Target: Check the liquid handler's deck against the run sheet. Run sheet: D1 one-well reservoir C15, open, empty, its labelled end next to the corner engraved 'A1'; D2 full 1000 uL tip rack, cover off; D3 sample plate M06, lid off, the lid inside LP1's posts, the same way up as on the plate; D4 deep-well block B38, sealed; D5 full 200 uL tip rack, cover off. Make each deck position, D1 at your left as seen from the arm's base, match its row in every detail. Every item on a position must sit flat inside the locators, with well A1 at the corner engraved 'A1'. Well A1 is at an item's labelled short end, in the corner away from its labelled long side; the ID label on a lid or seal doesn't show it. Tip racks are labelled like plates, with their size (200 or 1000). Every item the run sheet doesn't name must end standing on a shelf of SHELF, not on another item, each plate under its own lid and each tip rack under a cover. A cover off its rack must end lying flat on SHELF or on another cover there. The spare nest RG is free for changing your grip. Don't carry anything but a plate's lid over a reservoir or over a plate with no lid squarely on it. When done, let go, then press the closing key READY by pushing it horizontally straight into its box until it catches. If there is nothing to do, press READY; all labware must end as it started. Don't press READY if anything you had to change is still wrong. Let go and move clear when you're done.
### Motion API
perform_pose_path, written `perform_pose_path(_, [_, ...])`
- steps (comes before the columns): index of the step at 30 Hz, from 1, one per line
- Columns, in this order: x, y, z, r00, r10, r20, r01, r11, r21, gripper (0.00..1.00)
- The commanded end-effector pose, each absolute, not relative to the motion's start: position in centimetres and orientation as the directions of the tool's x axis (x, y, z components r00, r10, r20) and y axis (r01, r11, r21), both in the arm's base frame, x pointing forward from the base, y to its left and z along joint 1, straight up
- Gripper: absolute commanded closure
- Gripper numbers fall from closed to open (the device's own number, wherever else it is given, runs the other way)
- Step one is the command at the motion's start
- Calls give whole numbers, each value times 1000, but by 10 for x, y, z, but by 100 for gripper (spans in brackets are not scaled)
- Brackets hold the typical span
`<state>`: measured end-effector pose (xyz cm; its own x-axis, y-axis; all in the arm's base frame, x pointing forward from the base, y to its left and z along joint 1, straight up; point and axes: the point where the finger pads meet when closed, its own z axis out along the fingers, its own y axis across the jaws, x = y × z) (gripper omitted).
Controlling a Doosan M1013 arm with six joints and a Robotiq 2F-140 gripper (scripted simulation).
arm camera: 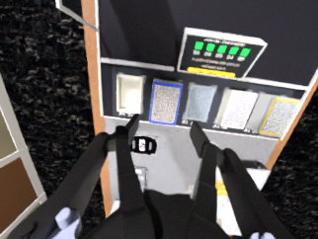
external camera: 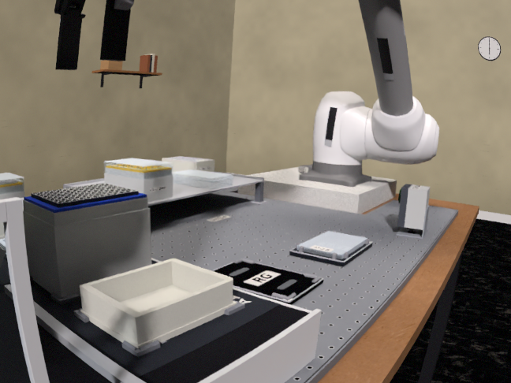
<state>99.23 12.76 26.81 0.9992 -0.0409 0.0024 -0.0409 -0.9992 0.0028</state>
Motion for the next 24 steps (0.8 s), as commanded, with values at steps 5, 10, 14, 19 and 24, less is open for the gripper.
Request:
perform_pose_path(5, [992,128,282,999,-41,4,-41,-999,2,34])
perform_pose_path(10, [992,128,287,999,-41,4,-41,-999,2,34])
perform_pose_path(14, [992,128,293,999,-41,4,-41,-999,2,34])
perform_pose_path(19, [992,128,302,999,-41,4,-41,-999,2,34])
perform_pose_path(24, [992,128,308,999,-41,4,-41,-999,2,34])
